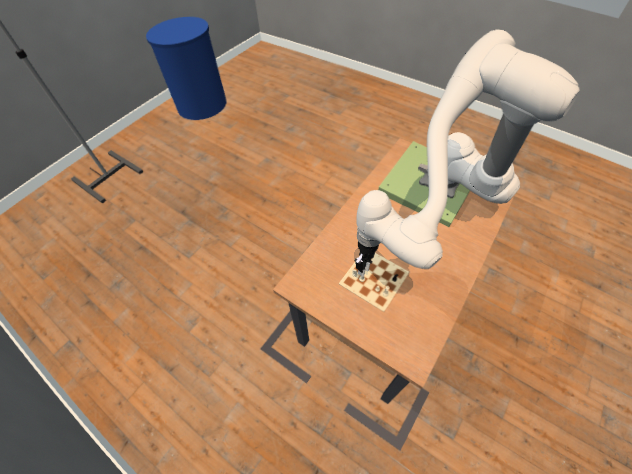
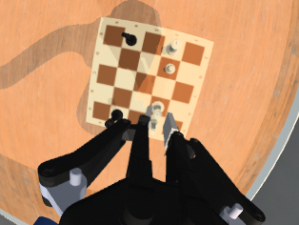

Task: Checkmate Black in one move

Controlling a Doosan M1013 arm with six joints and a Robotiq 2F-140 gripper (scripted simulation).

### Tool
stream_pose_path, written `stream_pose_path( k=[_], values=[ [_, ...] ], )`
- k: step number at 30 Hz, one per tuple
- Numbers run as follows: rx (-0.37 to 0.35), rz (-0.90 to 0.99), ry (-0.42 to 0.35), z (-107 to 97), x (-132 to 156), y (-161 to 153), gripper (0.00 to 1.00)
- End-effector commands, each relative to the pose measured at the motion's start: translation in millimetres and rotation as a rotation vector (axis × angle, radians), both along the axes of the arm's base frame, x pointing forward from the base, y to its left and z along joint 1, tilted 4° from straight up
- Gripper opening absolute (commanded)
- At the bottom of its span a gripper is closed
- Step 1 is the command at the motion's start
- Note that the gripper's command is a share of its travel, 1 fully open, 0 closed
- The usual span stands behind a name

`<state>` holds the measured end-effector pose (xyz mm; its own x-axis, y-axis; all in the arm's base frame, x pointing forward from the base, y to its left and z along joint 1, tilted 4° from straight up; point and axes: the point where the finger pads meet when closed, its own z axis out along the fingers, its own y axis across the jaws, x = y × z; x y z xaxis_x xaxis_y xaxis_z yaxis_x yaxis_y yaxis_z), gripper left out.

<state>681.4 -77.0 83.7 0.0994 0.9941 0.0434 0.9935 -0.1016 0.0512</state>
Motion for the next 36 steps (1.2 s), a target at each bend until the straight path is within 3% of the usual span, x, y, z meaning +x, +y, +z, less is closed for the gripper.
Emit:
stream_pose_path(
  k=[1,25,36],
  values=[
    [0.000,0.000,0.000,0,0,0,0.25],
    [0.000,0.000,0.000,-5,0,0,0.25],
    [0.000,0.000,0.000,-29,2,1,0.25]
  ],
)
